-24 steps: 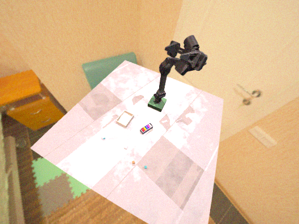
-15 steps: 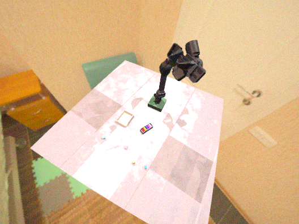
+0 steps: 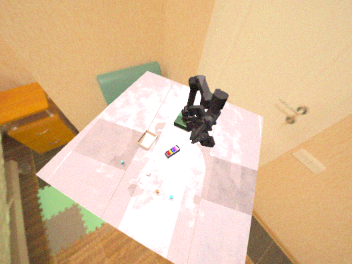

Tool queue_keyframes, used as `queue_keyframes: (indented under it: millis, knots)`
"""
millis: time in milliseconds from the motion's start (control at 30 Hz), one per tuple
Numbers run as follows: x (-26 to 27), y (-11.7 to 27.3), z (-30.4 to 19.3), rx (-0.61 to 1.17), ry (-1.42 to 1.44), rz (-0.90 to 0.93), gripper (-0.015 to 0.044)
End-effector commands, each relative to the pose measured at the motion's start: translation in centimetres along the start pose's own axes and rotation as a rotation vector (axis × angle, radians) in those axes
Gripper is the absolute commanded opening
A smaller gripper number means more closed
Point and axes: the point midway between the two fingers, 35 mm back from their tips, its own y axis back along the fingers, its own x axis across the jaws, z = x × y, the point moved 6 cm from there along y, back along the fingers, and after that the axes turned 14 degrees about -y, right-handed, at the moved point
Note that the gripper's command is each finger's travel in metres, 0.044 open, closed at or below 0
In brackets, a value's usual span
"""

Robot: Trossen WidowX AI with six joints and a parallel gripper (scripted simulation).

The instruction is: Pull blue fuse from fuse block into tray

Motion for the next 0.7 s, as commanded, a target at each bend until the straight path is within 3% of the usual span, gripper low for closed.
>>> queue_keyframes:
  millis: [0, 333, 667]
  knots:
    - [-2.5, -1.7, 3.7, -0.090, 0.115, -0.120, 0.0065]
    - [-7.9, -3.0, 17.3, -0.452, 0.361, -0.567, 0.0065]
    - [-9.7, 2.0, 29.7, -0.898, 0.344, -1.055, 0.0065]
